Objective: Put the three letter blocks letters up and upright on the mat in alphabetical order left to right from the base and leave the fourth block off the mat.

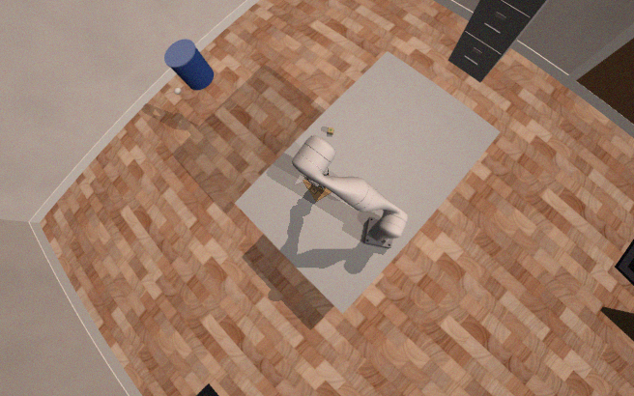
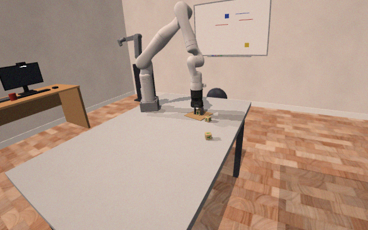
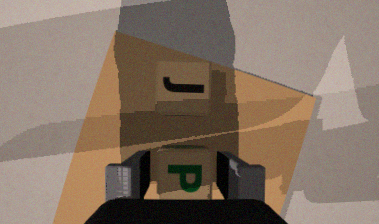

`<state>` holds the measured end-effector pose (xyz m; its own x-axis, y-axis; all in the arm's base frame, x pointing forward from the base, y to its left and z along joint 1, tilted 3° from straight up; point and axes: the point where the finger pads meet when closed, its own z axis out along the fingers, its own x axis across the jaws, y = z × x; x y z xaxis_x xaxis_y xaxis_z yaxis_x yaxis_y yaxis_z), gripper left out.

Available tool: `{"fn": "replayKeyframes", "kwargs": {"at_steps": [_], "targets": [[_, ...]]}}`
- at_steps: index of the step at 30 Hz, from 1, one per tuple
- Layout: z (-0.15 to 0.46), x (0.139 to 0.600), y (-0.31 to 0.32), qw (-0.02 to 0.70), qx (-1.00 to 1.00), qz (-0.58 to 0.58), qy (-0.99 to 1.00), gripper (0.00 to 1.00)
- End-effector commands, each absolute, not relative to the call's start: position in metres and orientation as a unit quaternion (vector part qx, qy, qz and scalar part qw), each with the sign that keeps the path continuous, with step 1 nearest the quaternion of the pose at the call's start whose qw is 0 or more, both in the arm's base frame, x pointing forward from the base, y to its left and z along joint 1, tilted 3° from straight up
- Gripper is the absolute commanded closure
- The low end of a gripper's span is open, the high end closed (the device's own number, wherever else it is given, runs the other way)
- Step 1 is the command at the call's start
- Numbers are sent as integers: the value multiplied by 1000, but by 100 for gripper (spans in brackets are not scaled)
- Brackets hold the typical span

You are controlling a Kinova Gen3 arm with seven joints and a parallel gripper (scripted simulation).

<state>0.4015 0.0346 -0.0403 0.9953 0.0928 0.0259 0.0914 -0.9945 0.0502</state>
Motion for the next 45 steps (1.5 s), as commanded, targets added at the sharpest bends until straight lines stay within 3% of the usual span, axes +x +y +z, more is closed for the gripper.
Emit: {"fn": "replayKeyframes", "kwargs": {"at_steps": [1,33,34,45], "targets": [[-40,402,35,24,999,15,46,13],[50,399,39,24,999,15,46,13],[50,399,39,24,999,15,46,0],[50,399,39,24,999,15,46,0]]}}
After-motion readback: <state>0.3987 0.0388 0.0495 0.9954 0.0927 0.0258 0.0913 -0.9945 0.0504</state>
